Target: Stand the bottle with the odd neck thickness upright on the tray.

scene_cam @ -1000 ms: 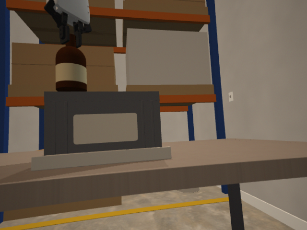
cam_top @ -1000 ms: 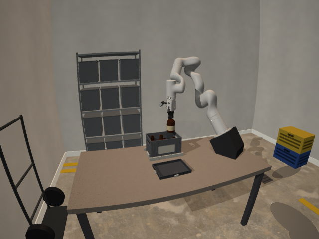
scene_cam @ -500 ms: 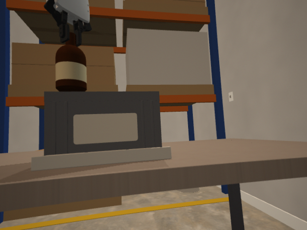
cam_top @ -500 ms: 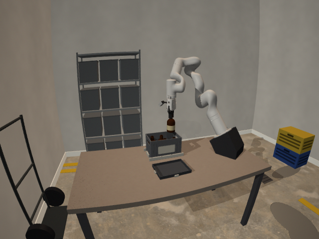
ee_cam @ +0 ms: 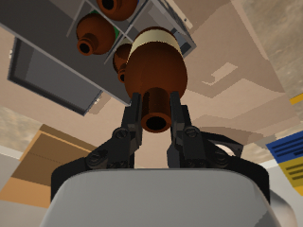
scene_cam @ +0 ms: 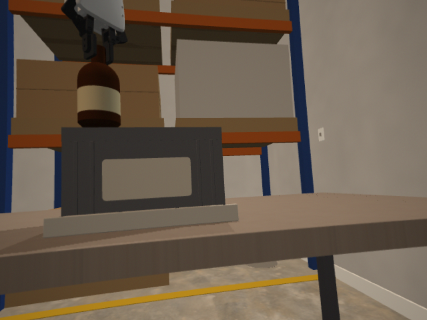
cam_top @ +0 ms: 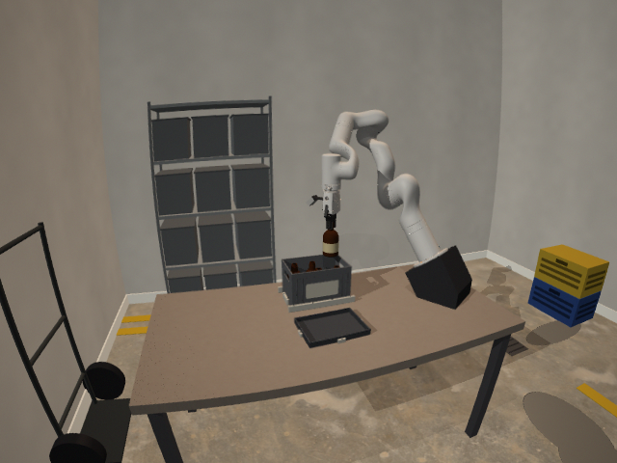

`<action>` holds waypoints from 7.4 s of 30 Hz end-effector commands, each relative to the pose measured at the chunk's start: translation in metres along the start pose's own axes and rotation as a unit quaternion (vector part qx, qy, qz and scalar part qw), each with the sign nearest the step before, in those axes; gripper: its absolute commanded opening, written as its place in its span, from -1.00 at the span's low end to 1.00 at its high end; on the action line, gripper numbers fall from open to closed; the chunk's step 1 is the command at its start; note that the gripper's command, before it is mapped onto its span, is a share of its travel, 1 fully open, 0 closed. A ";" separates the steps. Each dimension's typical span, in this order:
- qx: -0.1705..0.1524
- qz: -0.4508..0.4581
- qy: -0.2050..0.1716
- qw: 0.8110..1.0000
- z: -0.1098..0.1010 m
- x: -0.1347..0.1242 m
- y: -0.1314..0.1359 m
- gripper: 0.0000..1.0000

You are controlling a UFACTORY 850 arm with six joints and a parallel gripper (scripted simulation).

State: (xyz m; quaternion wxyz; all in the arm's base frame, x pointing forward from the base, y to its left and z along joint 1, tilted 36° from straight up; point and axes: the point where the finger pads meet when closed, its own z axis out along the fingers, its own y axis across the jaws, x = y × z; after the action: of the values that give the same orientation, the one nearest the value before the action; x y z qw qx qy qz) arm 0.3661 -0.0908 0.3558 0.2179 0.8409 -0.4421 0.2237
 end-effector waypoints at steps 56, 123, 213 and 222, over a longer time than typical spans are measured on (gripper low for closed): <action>0.001 0.000 0.000 1.000 -0.001 -0.011 -0.025 -1.00; 0.001 0.000 0.000 1.000 -0.001 -0.060 -0.128 -1.00; 0.001 0.000 0.000 1.000 -0.001 -0.135 -0.287 -1.00; 0.001 0.000 0.000 1.000 -0.001 -0.140 -0.296 -1.00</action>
State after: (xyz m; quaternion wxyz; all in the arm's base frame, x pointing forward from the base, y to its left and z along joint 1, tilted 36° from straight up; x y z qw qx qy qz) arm 0.5413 0.1487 0.2278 0.2182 0.8407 -0.4421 0.2238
